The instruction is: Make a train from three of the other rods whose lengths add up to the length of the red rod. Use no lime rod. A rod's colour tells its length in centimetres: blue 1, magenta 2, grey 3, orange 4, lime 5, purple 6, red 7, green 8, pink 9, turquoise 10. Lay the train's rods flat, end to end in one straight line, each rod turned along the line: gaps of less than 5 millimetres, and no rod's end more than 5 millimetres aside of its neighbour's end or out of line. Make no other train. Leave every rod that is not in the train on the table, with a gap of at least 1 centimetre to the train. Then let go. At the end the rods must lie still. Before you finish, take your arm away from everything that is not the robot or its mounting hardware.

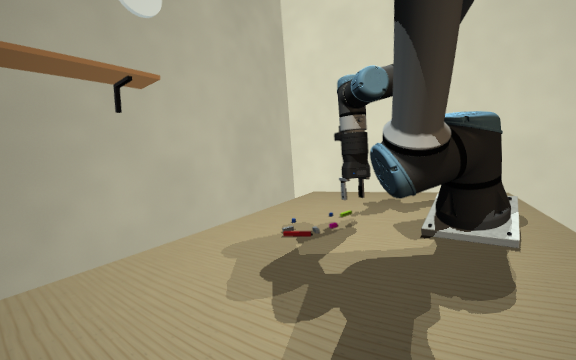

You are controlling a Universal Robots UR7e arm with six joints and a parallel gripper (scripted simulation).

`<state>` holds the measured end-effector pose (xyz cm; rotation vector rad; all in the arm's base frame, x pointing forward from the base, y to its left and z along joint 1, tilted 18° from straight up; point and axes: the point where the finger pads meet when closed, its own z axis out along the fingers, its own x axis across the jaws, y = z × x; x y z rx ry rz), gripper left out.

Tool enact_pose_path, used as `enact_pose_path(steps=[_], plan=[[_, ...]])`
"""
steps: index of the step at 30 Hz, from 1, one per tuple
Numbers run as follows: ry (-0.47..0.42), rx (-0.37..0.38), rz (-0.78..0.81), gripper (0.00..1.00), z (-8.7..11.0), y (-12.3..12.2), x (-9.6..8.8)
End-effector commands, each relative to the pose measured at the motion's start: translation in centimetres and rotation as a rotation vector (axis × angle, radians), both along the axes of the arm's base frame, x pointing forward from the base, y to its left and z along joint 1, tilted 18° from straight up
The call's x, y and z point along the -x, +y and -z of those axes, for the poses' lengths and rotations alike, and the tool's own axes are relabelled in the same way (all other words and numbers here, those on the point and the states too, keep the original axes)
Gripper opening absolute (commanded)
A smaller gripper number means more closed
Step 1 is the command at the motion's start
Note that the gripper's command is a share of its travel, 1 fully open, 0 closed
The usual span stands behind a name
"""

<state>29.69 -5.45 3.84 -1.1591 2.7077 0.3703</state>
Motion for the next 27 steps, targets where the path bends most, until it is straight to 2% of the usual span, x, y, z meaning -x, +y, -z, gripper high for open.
enact_pose_path(steps=[1,4,8,11,13,27], plan=[[-0.002,0.001,0.000,1.00,0.0,0.0,0.0],[-0.012,0.003,-0.036,1.00,-0.2,0.6,-0.1],[-0.056,0.012,-0.181,1.00,-0.9,2.9,-0.2],[-0.061,0.013,-0.197,1.00,-0.9,3.1,-0.2],[-0.088,0.018,-0.288,1.00,-1.4,4.5,-0.3],[-0.186,0.036,-0.607,1.00,-2.8,9.4,0.3]])
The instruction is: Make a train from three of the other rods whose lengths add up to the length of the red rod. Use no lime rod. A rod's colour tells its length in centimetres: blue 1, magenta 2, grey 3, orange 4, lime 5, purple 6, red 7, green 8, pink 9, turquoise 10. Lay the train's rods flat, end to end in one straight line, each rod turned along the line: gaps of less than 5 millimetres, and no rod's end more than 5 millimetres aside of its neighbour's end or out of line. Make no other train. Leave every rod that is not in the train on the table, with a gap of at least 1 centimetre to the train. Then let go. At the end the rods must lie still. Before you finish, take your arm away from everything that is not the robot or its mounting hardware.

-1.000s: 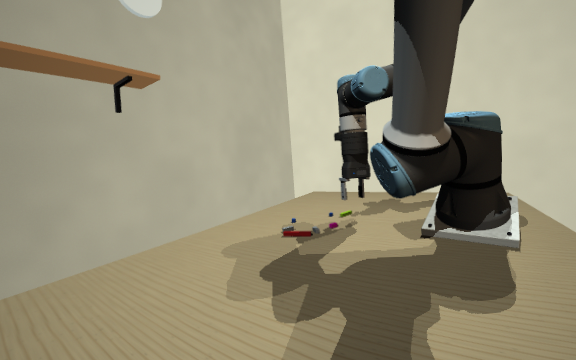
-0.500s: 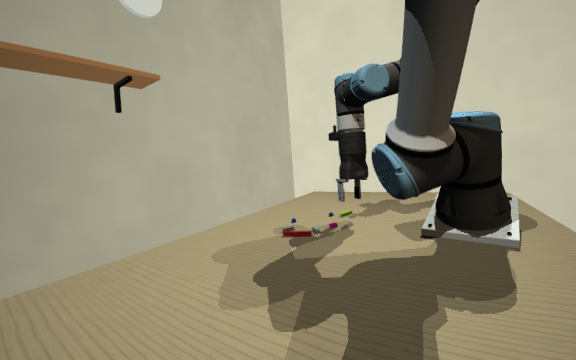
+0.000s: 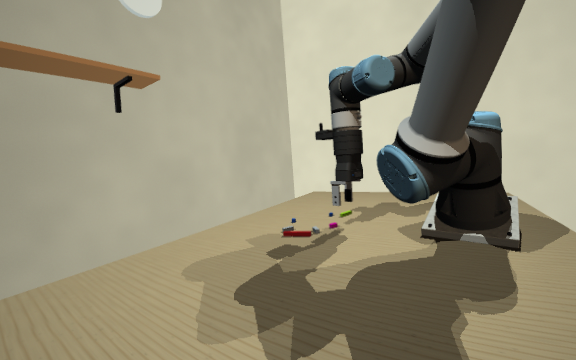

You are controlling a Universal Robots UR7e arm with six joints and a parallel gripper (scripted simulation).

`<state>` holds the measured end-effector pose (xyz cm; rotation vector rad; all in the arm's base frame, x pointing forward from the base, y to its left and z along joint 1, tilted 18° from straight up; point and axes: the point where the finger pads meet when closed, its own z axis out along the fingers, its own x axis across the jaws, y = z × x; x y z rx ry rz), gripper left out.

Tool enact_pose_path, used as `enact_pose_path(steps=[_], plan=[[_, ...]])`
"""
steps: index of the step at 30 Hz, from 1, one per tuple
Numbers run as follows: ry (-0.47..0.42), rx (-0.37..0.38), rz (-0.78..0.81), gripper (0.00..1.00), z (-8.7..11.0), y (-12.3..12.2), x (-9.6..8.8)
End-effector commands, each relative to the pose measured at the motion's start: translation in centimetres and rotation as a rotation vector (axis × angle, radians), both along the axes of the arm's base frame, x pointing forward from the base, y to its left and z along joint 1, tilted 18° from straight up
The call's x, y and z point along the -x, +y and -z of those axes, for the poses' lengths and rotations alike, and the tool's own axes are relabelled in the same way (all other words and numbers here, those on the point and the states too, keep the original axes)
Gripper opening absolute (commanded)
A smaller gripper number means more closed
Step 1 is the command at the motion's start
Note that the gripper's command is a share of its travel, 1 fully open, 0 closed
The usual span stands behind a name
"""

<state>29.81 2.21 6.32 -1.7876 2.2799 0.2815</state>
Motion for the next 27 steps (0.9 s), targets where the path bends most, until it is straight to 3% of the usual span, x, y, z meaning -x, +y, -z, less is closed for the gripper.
enact_pose_path(steps=[1,6,27], plan=[[-0.032,0.002,-0.111,1.00,-0.4,1.7,0.4],[-0.074,0.009,-0.250,1.00,-0.9,3.8,0.9],[-0.076,0.010,-0.253,1.00,-1.0,3.8,0.8]])
